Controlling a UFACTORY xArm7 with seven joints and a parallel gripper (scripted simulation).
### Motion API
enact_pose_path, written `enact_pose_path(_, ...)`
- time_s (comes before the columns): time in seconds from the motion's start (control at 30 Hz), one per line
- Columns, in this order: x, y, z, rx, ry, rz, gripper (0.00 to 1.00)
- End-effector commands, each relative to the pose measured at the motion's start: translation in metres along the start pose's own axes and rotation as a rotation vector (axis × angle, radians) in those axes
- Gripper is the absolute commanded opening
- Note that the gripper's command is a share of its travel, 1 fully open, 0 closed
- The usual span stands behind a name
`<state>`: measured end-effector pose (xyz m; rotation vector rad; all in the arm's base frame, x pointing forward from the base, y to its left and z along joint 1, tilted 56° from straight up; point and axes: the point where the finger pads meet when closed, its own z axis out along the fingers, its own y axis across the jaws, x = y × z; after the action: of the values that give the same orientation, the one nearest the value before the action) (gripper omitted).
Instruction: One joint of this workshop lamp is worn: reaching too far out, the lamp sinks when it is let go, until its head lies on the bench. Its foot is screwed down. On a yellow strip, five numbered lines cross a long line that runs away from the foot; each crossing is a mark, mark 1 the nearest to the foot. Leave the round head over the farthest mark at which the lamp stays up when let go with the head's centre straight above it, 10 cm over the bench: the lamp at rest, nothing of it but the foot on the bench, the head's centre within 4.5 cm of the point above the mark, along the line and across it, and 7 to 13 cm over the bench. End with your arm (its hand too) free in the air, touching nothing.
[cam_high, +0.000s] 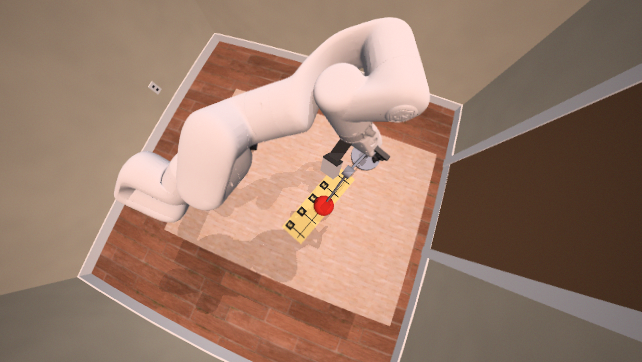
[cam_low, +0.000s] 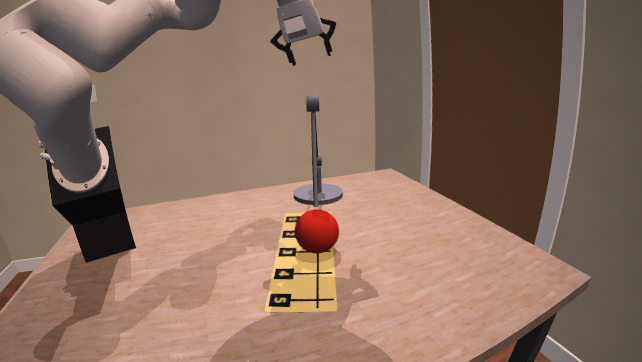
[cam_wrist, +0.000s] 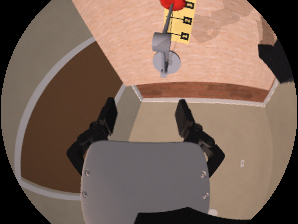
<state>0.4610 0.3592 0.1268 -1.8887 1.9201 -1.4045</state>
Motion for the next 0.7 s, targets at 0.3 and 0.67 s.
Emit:
enact_pose_path(0.3, 0.002, 0.003, 0.016, -0.121, 0.186, -0.006, 1.0)
enact_pose_path(0.67, 0.005, 0.006, 0.029, -0.126, 0.195, -0.008, 1.0)
